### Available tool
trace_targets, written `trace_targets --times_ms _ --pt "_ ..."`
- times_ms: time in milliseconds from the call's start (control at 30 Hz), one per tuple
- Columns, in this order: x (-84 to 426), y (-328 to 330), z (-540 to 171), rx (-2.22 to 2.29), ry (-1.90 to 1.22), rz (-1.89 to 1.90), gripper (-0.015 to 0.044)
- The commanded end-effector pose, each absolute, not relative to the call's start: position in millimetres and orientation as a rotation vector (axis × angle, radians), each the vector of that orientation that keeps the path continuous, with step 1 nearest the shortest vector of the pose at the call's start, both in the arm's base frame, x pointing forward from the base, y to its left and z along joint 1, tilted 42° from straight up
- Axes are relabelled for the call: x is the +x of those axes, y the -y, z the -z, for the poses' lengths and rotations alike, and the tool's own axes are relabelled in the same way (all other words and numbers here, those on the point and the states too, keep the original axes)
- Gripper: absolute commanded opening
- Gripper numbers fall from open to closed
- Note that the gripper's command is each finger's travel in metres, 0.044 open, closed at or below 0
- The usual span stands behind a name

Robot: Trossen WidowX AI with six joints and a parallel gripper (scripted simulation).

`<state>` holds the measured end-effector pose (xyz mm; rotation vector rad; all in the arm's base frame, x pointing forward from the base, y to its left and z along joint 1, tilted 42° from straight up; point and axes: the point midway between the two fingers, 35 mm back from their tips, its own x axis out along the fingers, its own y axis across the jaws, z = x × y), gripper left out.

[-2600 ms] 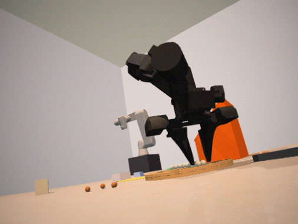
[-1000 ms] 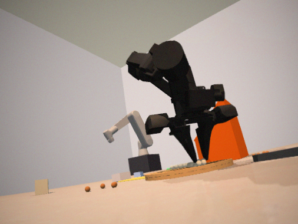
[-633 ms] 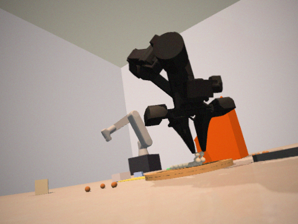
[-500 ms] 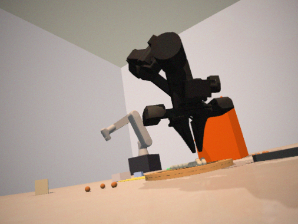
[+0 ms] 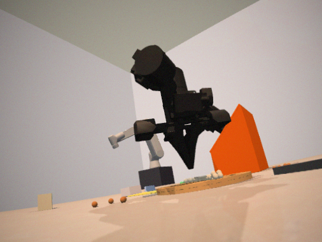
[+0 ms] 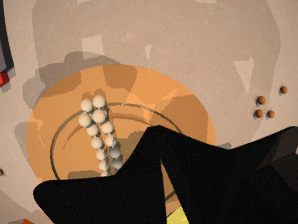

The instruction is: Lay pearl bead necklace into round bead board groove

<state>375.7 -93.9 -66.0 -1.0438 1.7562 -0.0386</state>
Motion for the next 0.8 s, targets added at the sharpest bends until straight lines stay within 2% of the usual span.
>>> trace_targets --times_ms 0,767 --pt "382 106 51 -1.048 -1.746 0.046 0.0000" --pt "385 137 35 -1.052 -1.747 0.050 0.0000"
